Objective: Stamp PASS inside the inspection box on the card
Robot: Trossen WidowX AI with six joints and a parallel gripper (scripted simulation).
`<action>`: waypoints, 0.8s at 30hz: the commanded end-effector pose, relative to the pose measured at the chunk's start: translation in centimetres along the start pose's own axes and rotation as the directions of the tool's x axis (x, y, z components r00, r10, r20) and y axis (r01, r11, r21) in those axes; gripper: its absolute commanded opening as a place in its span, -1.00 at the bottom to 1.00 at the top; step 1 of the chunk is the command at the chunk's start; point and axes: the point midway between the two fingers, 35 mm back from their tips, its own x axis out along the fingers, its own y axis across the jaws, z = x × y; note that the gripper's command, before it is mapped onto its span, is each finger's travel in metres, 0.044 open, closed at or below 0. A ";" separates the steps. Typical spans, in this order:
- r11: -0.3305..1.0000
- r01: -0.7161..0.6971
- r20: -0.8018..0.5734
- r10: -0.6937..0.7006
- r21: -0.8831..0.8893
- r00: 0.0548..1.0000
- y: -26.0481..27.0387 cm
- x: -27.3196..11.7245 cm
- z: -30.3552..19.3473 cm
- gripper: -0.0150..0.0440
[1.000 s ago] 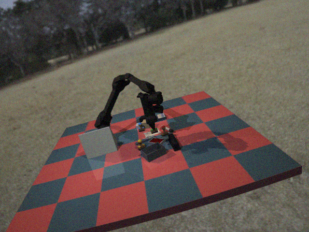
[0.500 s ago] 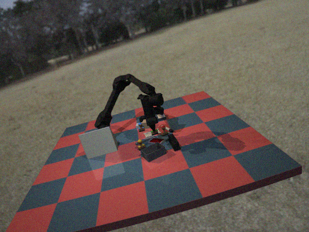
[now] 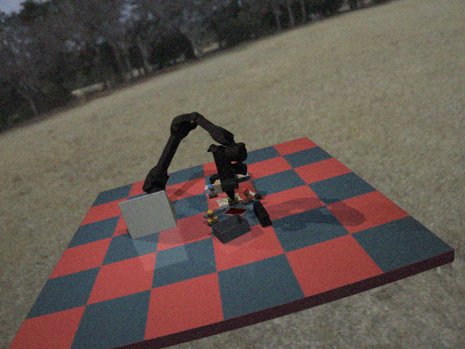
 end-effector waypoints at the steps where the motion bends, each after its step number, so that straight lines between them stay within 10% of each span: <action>1: 1.000 -0.006 -0.003 0.006 0.004 1.000 0.1 0.5 -0.1 -0.49; 24: 1.000 -0.007 -0.003 0.007 0.004 1.000 0.2 2.0 -0.1 -0.49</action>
